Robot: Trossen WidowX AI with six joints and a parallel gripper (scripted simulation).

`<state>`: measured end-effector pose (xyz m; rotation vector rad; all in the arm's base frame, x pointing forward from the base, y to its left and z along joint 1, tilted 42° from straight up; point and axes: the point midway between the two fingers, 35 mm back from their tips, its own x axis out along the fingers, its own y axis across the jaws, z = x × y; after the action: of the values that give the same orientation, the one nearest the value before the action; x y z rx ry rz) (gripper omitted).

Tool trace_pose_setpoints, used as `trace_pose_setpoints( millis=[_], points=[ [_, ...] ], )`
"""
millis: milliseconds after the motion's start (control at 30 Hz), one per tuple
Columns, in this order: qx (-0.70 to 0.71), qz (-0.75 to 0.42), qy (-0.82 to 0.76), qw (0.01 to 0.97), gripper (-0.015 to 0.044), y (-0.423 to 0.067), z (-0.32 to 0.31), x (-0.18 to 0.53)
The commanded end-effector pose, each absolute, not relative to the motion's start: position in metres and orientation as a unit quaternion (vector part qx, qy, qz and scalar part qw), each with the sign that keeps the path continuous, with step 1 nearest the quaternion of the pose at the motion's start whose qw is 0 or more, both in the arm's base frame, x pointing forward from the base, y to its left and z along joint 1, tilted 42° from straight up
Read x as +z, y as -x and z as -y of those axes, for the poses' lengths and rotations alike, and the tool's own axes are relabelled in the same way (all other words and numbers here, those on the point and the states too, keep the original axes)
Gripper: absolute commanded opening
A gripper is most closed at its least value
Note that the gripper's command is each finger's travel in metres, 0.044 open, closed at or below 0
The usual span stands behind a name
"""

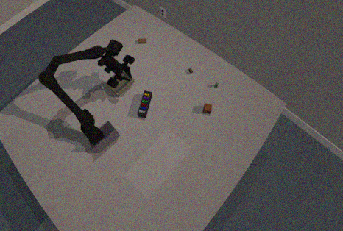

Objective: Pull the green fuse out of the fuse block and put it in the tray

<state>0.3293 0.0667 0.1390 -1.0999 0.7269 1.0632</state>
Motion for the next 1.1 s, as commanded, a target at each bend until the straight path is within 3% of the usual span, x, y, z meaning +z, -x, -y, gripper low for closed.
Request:
trace_pose_setpoints(
  millis=[0, 500, 1067],
  points=[
    [0.577, -0.282, 0.490, 0.589, 0.0074, -0.328, -0.017, 0.093],
    [0.664, -0.108, 0.471, 0.571, 0.0074, -0.307, 0.061, 0.040],
    [0.664, -0.106, 0.471, 0.571, 0.0074, -0.307, 0.058, 0.040]
  ],
)
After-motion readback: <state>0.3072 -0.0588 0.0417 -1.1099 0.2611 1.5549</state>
